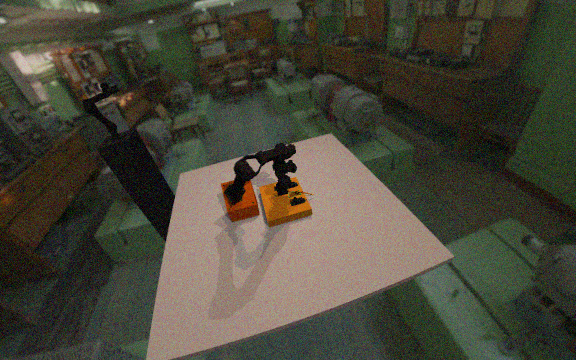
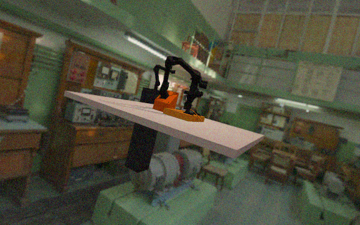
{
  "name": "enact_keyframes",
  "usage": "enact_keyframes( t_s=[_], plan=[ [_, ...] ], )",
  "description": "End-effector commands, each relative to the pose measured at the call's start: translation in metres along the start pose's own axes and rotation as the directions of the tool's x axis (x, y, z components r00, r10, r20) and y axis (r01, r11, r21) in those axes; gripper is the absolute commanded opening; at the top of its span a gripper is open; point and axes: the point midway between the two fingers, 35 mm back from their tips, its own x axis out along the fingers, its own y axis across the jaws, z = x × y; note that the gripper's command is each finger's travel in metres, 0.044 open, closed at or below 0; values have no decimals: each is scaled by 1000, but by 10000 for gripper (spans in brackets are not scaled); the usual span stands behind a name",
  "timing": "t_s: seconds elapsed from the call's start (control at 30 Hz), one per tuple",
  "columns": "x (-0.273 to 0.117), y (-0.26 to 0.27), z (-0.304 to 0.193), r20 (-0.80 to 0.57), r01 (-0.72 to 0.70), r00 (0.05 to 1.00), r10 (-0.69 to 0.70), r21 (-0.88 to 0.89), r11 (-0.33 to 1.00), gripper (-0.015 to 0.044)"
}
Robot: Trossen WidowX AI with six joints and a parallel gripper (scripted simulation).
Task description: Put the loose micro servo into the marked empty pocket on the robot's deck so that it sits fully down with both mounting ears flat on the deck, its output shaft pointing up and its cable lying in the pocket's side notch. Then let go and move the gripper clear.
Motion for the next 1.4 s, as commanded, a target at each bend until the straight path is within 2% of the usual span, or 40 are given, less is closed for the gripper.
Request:
enact_keyframes(
  t_s=[0.0,0.47,1.37],
  plan=[
    [0,-1,16,2,3,1000,-3,-4,1000,0],
    [-1,-2,65,4,4,1000,-4,15,1000,0],
    [19,-5,63,4,5,1000,-5,1,1000,0]
  ],
)
